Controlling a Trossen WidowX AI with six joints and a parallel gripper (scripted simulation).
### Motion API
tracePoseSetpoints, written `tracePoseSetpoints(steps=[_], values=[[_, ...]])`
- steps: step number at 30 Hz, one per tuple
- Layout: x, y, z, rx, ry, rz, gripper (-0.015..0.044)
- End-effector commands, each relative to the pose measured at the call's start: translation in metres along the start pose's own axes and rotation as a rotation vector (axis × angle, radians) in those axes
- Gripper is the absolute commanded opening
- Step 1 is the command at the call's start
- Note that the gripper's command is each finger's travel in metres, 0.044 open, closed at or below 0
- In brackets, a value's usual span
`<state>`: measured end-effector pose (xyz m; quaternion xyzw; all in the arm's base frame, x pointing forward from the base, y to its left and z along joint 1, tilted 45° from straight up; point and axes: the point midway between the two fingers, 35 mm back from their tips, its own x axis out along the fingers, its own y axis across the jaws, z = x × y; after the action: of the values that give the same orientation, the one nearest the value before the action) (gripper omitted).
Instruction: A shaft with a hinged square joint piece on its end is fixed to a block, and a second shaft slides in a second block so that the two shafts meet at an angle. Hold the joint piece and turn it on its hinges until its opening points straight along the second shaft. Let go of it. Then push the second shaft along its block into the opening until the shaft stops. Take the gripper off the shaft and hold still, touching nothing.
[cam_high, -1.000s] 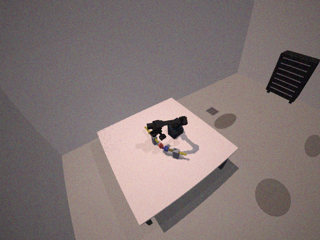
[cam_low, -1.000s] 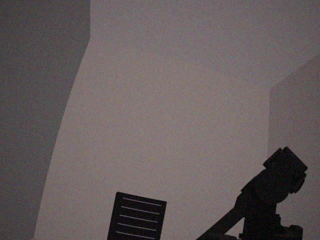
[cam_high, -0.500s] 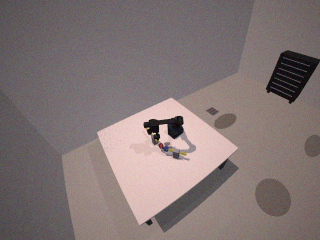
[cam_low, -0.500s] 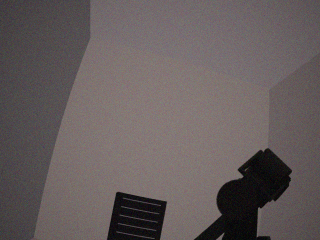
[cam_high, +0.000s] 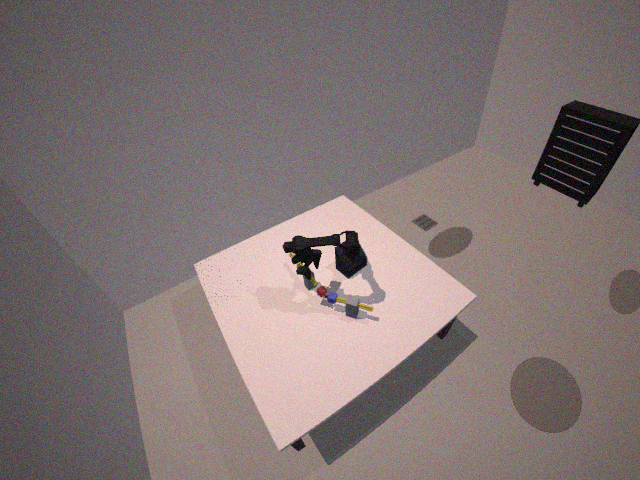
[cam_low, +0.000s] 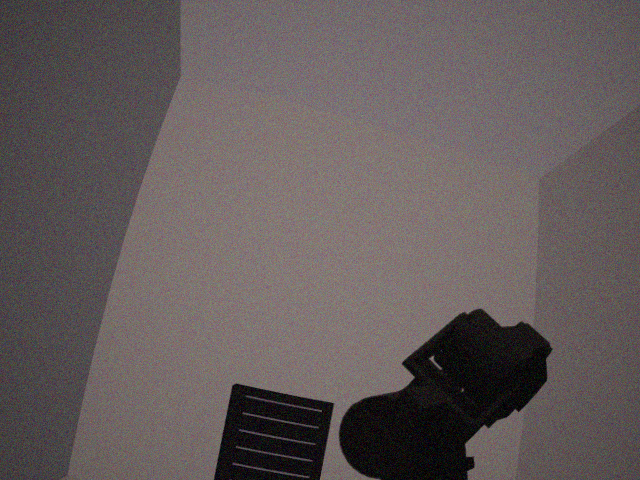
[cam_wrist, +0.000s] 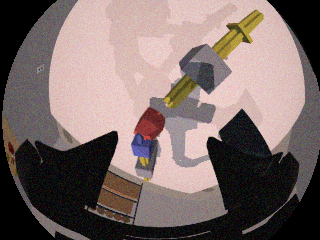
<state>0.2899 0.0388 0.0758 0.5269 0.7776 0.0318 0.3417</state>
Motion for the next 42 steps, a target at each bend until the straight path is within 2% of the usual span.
tracePoseSetpoints(steps=[1,14,24,42], values=[[0.004,-0.005,0.005,0.125,0.034,0.021,0.0440],[0.014,-0.023,0.026,0.548,0.141,0.080,0.0440],[0.015,-0.023,0.027,0.570,0.147,0.082,0.0440],[-0.006,-0.055,0.090,0.031,-0.003,0.032,0.0440]])
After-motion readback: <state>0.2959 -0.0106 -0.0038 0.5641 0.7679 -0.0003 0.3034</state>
